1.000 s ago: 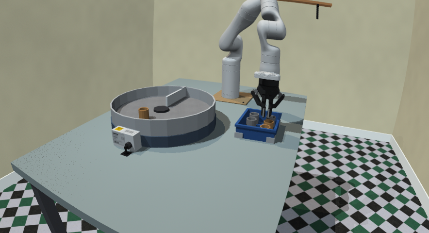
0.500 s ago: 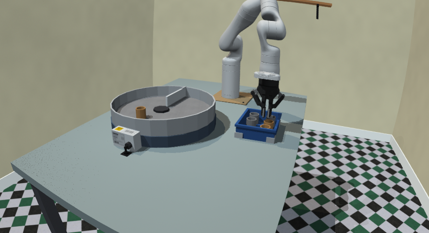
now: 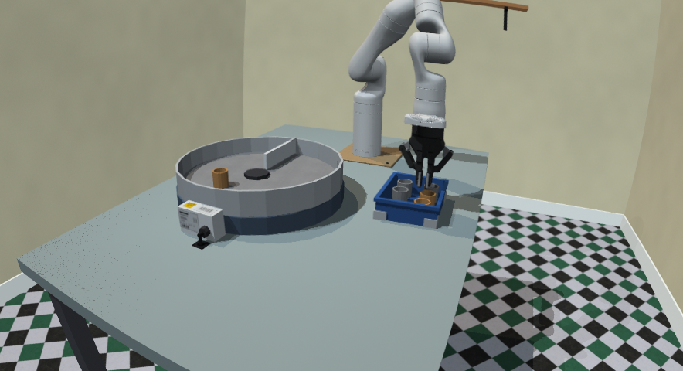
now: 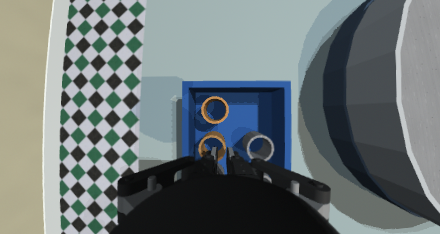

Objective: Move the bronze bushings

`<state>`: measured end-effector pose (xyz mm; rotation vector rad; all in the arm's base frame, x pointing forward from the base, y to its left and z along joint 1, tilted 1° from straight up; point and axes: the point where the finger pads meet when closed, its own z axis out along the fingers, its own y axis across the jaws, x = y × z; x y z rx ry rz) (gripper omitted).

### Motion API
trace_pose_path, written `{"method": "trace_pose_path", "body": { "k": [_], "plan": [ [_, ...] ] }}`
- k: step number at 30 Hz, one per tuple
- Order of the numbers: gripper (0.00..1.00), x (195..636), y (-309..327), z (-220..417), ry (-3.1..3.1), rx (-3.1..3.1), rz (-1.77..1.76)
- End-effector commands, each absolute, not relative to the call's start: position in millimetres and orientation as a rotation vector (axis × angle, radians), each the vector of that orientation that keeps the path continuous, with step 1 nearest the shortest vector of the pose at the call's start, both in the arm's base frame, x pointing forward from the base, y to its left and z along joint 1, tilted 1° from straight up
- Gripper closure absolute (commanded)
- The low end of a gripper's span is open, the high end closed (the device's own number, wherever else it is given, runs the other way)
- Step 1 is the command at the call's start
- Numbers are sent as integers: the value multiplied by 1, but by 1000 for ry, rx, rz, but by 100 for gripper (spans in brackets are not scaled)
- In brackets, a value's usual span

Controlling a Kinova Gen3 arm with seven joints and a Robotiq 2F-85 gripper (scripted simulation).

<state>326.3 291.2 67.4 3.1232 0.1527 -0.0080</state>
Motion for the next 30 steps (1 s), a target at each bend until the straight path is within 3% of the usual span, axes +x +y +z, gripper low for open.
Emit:
{"method": "trace_pose_path", "body": {
  "k": [1, 30],
  "plan": [
    [88, 328, 291, 65, 158, 3125, -6],
    [88, 331, 291, 65, 159, 3126, -3]
  ]
}}
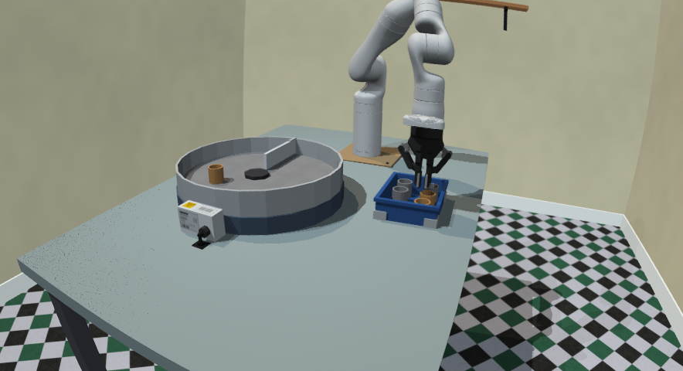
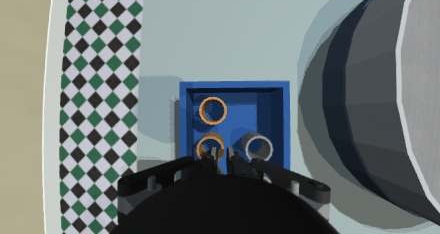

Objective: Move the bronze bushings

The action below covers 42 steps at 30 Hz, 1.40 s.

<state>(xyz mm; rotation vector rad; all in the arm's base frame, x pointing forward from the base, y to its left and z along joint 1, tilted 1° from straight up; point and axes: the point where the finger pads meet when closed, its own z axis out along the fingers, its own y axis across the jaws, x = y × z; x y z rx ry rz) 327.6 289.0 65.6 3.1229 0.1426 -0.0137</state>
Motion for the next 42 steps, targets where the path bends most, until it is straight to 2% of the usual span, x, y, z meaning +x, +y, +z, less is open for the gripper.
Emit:
{"method": "trace_pose_path", "body": {
  "k": [1, 42],
  "plan": [
    [88, 331, 291, 65, 159, 3126, -3],
    [88, 333, 292, 66, 159, 3126, -3]
  ]
}}
